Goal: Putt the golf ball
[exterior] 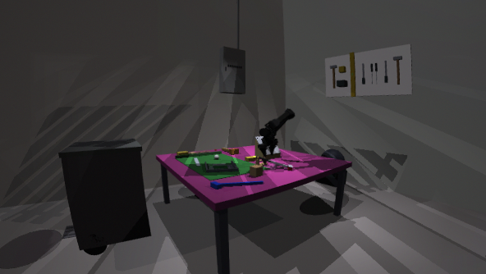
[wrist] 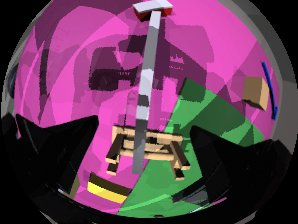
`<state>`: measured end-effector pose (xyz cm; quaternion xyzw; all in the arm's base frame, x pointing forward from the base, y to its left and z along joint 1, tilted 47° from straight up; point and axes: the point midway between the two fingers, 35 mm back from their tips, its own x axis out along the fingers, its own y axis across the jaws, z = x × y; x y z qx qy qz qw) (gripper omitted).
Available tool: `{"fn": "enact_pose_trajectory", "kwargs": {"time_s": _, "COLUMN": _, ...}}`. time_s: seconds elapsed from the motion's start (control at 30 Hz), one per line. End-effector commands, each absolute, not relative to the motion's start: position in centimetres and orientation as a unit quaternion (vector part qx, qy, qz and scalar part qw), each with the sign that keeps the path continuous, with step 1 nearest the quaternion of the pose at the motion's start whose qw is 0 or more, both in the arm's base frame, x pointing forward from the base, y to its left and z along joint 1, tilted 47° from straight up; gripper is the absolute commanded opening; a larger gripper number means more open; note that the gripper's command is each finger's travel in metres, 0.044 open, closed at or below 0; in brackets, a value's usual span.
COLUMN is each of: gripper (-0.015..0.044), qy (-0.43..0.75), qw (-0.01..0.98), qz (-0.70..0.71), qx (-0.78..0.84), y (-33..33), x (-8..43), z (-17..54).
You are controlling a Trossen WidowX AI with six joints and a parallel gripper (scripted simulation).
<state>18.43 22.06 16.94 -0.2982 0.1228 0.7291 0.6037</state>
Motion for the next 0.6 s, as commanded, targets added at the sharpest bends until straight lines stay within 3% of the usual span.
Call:
{"fn": "enact_pose_trajectory", "kwargs": {"time_s": 0.0, "gripper": 0.0440, "qy": 0.125, "qw": 0.601, "qz": 0.731, "qx": -0.298, "y": 23.2, "x": 18.1, "z": 15.8}}
{"fn": "enact_pose_trajectory", "kwargs": {"time_s": 0.57, "gripper": 0.0440, "qy": 0.124, "qw": 0.601, "qz": 0.731, "qx": -0.297, "y": 25.0, "x": 17.9, "z": 14.2}}
